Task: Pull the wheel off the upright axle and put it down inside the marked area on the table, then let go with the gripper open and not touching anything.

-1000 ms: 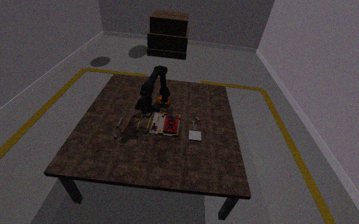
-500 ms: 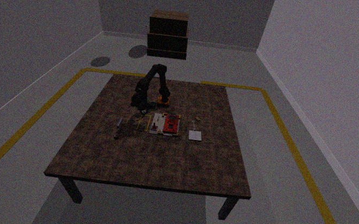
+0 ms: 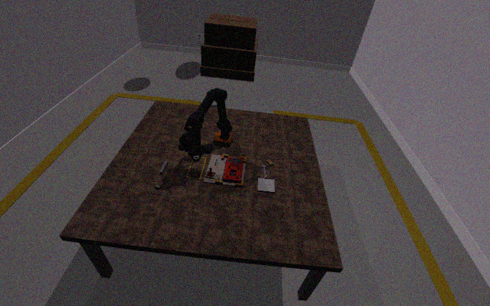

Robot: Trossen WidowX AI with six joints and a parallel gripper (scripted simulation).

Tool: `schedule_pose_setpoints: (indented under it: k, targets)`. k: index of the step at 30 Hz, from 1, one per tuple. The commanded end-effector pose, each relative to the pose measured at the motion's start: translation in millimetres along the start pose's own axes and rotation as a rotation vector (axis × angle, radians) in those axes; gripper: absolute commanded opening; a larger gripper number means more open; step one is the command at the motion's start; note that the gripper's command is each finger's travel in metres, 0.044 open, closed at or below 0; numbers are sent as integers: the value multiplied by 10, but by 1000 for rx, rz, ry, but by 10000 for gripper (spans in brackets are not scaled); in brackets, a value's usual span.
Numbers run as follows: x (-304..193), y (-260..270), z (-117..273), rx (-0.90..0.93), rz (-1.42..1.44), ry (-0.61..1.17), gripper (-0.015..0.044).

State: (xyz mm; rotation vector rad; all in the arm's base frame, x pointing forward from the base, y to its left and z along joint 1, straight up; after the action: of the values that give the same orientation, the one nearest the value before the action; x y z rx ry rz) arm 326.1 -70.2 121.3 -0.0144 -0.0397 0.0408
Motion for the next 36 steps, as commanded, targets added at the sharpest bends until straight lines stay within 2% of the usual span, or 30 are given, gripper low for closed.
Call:
schedule_pose_setpoints:
  k: [1,8,14,25,33,36]
  targets:
    - [-13,1,-268,3,4,15,0]
    - [-47,10,-652,4,4,15,0]
    - [-52,11,-687,4,4,15,0]
    - [-49,12,-629,5,0,19,289]
    - [-39,10,-67,4,3,15,300]
    - [-41,10,-48,4,4,15,300]
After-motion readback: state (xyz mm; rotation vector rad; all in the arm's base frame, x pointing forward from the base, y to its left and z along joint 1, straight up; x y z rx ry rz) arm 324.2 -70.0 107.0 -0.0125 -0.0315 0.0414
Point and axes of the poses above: the point midway between the two fingers, 35 mm back from their tips, its own z axis back along the fingers, its own y axis across the jaws, x = y × z, the point moved 4 cm from there along z, back along the fingers, and after that the axes turned 9 degrees about -z, right-handed, at the moved point
